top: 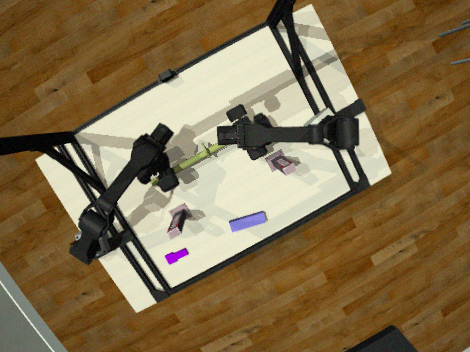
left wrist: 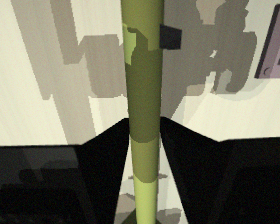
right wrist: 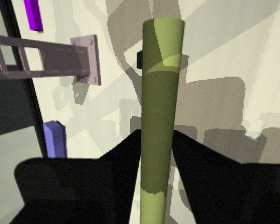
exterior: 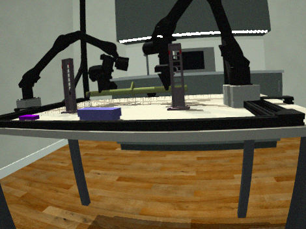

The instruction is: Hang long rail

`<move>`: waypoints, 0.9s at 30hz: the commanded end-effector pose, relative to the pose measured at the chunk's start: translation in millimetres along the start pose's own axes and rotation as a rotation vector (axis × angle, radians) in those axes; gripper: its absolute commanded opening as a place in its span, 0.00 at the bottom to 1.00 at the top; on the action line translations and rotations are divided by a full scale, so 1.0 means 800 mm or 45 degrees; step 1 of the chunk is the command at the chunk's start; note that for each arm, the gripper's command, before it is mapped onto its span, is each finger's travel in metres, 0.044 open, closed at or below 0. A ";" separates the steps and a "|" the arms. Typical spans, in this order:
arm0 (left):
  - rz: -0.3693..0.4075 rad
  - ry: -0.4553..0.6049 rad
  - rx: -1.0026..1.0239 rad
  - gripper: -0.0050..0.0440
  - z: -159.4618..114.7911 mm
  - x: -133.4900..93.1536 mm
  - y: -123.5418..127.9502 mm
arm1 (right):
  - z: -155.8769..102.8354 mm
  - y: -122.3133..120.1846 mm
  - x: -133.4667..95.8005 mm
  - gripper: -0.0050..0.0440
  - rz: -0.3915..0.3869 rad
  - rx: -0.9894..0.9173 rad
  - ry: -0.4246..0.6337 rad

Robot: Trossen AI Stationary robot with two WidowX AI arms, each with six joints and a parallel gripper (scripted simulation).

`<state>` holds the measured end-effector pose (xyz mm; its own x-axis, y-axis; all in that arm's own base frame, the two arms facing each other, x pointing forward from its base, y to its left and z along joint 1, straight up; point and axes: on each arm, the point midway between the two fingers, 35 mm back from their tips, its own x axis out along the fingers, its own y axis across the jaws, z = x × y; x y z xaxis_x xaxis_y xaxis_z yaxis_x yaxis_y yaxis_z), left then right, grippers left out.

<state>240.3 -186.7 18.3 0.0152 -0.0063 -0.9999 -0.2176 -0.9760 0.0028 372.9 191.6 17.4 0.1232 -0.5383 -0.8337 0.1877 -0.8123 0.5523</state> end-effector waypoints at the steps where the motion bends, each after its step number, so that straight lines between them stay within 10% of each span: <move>1: 0.004 0.005 -0.003 0.10 0.000 -0.004 0.000 | 0.003 0.002 -0.003 0.10 0.001 0.003 0.002; 24: 0.003 -0.129 -0.003 0.10 -0.004 0.000 0.000 | -0.001 -0.021 0.032 0.10 -0.002 0.073 0.107; 27: 0.003 -0.129 -0.003 0.10 -0.004 0.000 0.000 | -0.001 -0.021 0.032 0.25 -0.002 0.073 0.107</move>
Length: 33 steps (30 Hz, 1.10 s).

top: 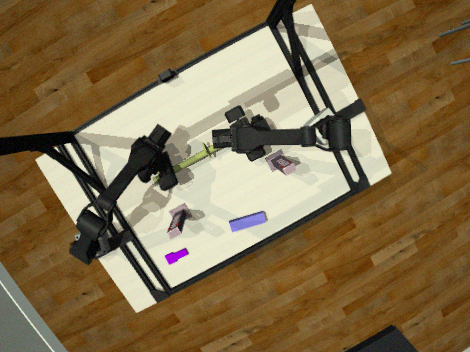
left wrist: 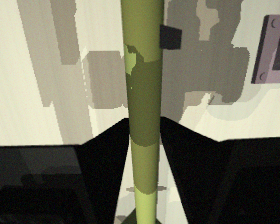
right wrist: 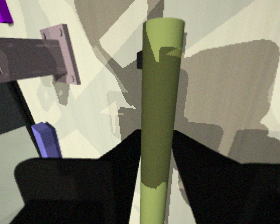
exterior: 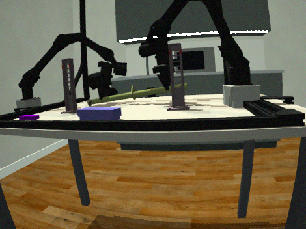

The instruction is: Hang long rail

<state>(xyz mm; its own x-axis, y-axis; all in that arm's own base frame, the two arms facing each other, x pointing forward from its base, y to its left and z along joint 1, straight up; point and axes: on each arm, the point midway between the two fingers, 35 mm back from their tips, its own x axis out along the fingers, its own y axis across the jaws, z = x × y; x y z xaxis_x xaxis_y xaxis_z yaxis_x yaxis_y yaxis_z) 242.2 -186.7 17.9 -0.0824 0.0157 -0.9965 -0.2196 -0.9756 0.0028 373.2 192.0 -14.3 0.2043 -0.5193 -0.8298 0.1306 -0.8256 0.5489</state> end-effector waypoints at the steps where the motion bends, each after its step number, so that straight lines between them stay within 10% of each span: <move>1: 0.004 -0.001 -0.006 0.10 -0.001 -0.001 0.000 | 0.000 0.001 -0.001 0.30 -0.001 -0.002 0.000; 17: 0.004 -0.001 -0.006 0.10 0.000 0.000 0.000 | 0.000 0.000 0.000 0.98 -0.001 -0.002 0.000; 33: 0.004 -0.001 -0.006 0.10 0.000 0.000 0.000 | 0.004 0.003 -0.063 1.00 0.000 -0.002 0.001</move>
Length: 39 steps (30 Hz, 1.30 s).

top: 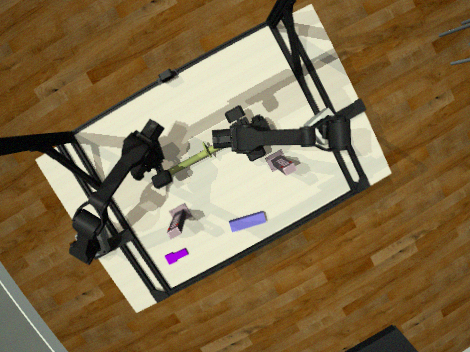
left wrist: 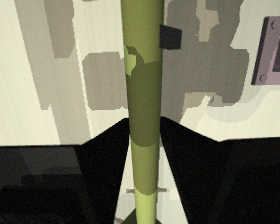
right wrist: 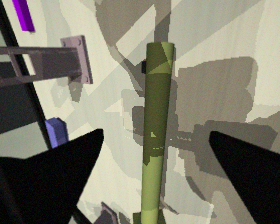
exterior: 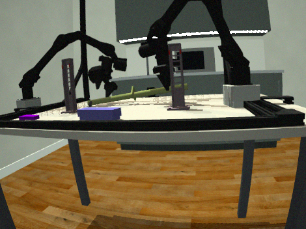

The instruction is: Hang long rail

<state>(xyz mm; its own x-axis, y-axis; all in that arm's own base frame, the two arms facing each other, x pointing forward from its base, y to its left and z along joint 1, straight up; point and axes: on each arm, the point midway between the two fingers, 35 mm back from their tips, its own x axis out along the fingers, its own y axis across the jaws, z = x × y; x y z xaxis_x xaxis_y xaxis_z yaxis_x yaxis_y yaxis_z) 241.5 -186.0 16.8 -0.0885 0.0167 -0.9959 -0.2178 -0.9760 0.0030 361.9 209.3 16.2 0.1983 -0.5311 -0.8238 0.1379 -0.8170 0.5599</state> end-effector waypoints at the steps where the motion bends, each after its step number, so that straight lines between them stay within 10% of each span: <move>1: 0.003 0.007 -0.003 0.10 -0.001 -0.001 0.000 | -0.001 0.002 -0.017 1.00 -0.015 0.011 0.011; 12: 0.003 0.007 -0.003 0.10 -0.001 -0.001 0.000 | -0.005 -0.001 -0.017 1.00 -0.015 0.011 0.011; 24: 0.004 0.007 -0.005 0.10 -0.001 -0.001 0.001 | -0.006 0.015 0.008 0.43 -0.330 0.023 -0.048; 39: 0.003 0.007 -0.004 0.10 -0.001 -0.001 0.001 | -0.009 0.036 0.023 0.43 -0.719 0.015 0.019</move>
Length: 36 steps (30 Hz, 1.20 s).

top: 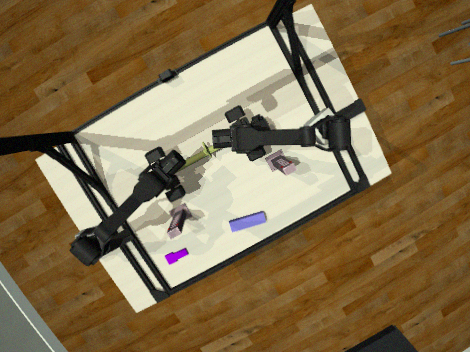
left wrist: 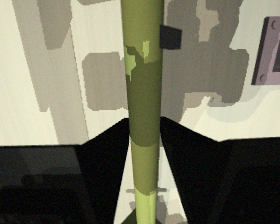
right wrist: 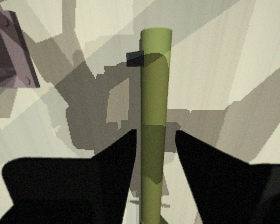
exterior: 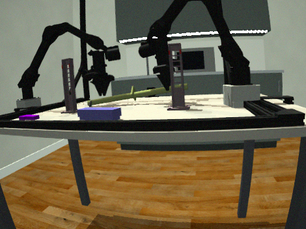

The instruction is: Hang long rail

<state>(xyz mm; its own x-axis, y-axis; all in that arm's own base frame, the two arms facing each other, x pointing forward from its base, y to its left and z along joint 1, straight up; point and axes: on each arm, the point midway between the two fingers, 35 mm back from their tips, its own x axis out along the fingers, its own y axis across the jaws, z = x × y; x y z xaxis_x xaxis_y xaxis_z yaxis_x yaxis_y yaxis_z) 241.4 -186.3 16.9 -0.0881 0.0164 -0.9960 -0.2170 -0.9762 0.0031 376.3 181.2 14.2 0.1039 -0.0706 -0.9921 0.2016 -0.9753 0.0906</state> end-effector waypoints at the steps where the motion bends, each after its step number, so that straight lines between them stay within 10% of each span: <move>1: 0.003 0.006 -0.003 0.10 -0.001 -0.001 0.000 | 0.001 0.006 -0.004 0.43 -0.101 -0.015 0.033; 33: 0.003 0.006 -0.002 0.10 -0.001 -0.001 0.000 | 0.003 0.005 0.035 0.43 -0.120 -0.018 0.039; 36: 0.003 0.006 -0.002 0.10 -0.001 -0.001 0.000 | 0.001 0.004 0.036 0.28 -0.120 -0.018 0.039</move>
<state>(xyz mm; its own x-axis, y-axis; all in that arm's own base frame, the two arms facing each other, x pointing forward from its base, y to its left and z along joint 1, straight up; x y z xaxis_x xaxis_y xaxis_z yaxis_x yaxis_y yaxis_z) 241.5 -186.2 16.9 -0.0879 0.0162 -0.9960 -0.2167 -0.9762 0.0032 379.9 175.4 -9.3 0.1244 0.0266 -0.9919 0.2233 -0.9747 0.0018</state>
